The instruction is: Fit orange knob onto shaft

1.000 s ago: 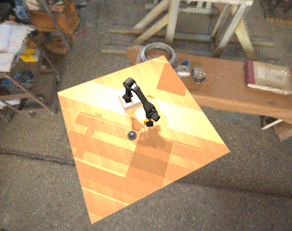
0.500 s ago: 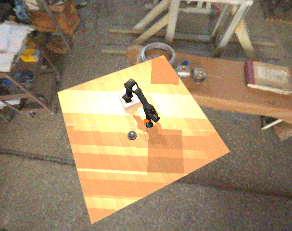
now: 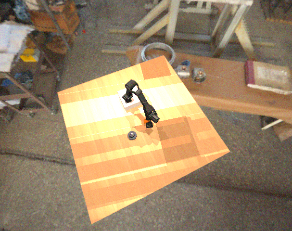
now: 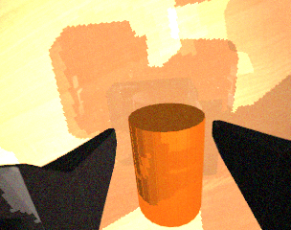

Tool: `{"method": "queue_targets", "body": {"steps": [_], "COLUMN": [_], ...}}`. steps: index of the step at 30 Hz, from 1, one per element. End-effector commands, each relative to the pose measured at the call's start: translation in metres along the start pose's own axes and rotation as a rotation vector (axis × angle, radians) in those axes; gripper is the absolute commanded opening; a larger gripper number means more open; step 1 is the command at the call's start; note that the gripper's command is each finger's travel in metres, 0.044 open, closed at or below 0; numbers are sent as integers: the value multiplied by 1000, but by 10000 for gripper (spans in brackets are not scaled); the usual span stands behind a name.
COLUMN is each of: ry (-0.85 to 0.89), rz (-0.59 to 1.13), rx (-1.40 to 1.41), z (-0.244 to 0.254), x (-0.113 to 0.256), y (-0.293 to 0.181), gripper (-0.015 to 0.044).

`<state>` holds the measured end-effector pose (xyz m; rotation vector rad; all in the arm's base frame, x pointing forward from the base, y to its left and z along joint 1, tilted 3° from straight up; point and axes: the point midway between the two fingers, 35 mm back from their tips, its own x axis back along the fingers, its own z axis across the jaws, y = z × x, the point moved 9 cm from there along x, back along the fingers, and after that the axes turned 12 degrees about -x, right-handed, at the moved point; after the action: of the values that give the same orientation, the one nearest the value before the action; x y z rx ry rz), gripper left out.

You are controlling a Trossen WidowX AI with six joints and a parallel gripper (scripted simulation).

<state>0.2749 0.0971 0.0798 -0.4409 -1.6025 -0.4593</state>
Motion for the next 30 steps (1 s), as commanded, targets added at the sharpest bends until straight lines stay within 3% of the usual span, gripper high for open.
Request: {"method": "queue_targets", "body": {"steps": [1,9,22,30], "ry": [-4,-4,-3,24], "rz": [2,2,-3,-117], "rx": [5,5,4,1], "z": [0,0,0,-4], "x": [-1,-1,0,4], "y": [0,0,-1,-17], "gripper": [240,240,179,179]}}
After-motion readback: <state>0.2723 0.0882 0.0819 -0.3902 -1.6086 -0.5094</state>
